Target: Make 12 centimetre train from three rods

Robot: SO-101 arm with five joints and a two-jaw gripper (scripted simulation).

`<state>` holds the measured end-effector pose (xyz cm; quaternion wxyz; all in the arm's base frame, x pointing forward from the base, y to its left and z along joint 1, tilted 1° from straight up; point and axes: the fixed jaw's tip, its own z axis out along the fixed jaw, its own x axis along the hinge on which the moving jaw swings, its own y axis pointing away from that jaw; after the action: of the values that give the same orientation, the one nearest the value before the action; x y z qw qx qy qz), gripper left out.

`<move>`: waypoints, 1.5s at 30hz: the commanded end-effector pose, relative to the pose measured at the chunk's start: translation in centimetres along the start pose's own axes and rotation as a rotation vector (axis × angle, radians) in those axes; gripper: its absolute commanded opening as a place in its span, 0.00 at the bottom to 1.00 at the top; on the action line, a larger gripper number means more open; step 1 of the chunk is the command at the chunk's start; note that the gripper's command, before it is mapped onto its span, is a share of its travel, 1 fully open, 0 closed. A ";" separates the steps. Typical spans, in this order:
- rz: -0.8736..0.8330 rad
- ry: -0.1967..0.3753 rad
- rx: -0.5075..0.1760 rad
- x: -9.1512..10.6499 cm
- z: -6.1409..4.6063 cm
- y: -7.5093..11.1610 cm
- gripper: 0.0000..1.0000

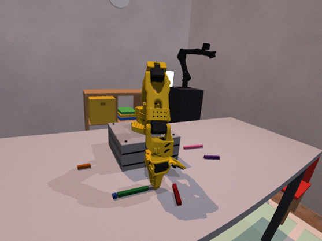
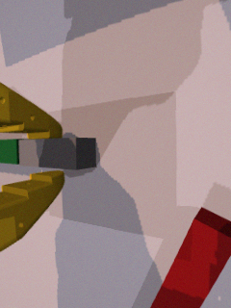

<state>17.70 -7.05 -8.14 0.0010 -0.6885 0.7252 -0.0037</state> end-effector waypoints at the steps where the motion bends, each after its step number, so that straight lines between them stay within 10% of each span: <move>1: 0.001 -0.002 -0.003 0.1 0.1 0.1 0.08; 45: 0.001 -0.002 -0.003 0.1 -0.2 0.9 0.17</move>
<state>16.68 -6.92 -8.17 -0.0038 -0.6885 0.7252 0.0064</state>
